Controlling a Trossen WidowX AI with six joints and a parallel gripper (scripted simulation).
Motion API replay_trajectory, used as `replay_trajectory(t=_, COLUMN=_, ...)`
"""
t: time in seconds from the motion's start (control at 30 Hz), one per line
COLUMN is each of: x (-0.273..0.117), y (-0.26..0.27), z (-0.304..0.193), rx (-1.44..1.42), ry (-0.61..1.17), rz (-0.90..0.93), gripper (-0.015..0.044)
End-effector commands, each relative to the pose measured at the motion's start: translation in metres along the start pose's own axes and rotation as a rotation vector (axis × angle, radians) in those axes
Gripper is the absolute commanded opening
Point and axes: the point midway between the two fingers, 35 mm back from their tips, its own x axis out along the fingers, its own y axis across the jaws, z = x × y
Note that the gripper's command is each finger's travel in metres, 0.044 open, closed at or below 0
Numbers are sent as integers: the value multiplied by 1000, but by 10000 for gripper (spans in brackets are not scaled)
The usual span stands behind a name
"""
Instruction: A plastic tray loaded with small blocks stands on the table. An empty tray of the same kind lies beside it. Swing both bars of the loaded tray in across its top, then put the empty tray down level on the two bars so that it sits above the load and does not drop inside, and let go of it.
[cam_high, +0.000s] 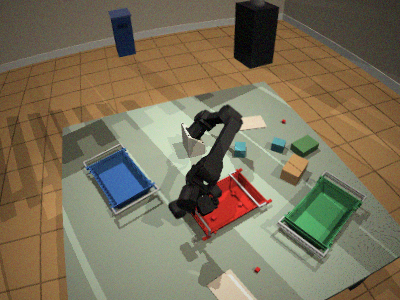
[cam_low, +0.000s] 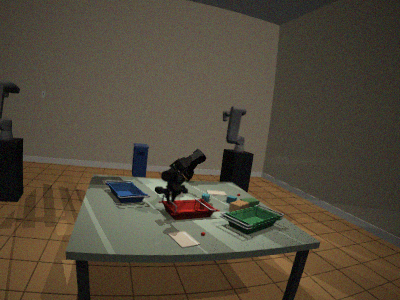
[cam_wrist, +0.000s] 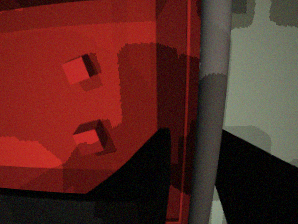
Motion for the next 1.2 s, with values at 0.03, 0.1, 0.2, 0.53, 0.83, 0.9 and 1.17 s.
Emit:
replay_trajectory(t=0.03, x=13, y=18, z=-2, rx=7, ry=11, rz=13, gripper=84)
replay_trajectory(t=0.1, x=19, y=24, z=-2, rx=7, ry=10, rz=14, gripper=84)
replay_trajectory(t=0.2, x=24, y=29, z=-3, rx=7, ry=10, rz=15, gripper=84)
replay_trajectory(t=0.53, x=-14, y=24, z=0, rx=8, ry=11, rz=12, gripper=84)
replay_trajectory(t=0.83, x=-13, y=24, z=-1, rx=16, ry=8, rz=16, gripper=84)
replay_trajectory(t=0.9, x=-13, y=24, z=-1, rx=16, ry=8, rz=16, gripper=84)
replay_trajectory(t=1.17, x=-13, y=24, z=-1, rx=16, ry=8, rz=16, gripper=84)
